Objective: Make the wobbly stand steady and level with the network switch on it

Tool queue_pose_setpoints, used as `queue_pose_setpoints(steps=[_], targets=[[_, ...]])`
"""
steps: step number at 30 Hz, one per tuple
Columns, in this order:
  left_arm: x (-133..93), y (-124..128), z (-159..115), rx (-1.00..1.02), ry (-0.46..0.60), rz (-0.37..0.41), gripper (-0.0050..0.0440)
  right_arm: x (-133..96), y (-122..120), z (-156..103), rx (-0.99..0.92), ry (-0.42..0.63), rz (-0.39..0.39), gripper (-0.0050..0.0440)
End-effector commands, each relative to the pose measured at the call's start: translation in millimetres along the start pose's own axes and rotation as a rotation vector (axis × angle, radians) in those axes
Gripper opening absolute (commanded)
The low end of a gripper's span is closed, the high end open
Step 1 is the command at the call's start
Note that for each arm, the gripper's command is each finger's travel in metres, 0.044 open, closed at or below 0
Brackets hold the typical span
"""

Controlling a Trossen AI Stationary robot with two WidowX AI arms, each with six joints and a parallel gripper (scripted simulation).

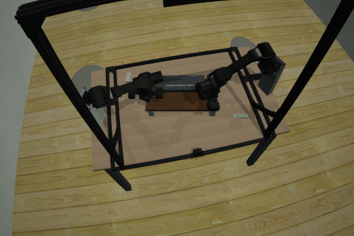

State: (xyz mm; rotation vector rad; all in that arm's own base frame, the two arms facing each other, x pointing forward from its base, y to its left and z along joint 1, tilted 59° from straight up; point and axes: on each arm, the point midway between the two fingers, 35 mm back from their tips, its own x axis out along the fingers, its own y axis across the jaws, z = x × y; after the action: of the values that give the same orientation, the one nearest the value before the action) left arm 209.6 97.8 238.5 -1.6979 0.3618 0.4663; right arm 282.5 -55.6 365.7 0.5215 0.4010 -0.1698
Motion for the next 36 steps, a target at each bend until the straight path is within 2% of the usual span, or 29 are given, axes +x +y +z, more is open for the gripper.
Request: queue_pose_setpoints(steps=[1, 2, 36], targets=[[0.0, 0.0, 0.0, 0.000, 0.000, 0.000, 0.0000, -4.7, -9.1, -32.2, 0.046, 0.089, -0.016, 0.0000], [0.0, 0.0, 0.0, 0.000, 0.000, 0.000, 0.0000, -5.3, -11.4, -39.6, 0.057, 0.112, -0.022, 0.0000], [0.0, 0.0, 0.0, 0.000, 0.000, 0.000, 0.0000, -5.3, -11.4, -39.6, 0.057, 0.112, -0.022, 0.0000]])
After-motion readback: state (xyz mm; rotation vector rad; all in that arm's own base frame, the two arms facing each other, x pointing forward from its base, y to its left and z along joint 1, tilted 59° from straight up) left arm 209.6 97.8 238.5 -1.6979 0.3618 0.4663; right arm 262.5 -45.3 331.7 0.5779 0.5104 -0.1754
